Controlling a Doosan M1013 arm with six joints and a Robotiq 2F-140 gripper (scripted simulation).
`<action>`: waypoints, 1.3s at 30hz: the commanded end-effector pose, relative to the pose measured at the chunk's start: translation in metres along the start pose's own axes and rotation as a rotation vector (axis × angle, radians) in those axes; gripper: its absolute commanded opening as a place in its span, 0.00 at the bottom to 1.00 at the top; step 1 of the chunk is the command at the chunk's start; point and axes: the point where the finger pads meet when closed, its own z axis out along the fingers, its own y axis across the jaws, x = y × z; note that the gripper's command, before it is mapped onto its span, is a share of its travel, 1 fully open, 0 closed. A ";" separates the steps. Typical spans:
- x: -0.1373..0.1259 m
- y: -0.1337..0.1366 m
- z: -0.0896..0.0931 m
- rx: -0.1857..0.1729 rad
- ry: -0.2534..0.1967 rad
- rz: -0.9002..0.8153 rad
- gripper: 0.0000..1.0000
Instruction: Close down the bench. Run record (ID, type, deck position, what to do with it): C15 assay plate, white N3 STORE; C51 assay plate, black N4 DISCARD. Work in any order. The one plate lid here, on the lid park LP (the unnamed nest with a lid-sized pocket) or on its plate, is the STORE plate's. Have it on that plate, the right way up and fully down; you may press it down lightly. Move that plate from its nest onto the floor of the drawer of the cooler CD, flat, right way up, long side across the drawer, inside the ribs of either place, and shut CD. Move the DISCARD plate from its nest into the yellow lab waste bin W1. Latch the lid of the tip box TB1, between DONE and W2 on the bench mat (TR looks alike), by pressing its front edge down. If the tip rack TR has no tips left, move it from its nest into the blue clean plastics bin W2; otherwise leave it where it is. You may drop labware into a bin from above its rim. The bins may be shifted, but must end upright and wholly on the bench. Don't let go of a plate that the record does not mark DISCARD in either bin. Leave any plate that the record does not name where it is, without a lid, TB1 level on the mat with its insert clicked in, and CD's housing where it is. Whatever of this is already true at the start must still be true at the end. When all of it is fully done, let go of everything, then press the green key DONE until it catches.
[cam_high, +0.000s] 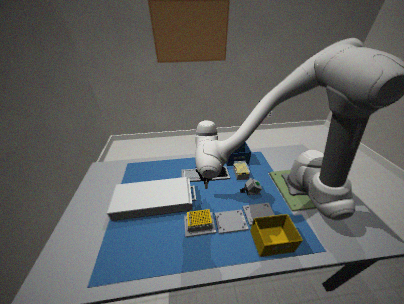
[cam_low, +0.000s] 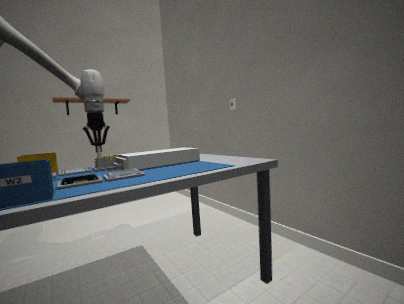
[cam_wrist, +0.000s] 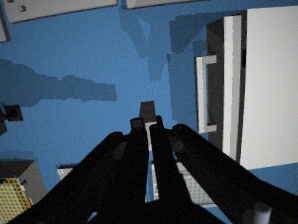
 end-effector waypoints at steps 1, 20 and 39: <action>0.000 0.000 -0.004 0.000 0.000 0.000 0.00; 0.000 0.000 -0.027 0.000 0.000 0.000 0.00; -0.010 -0.006 -0.038 0.000 0.000 0.100 0.66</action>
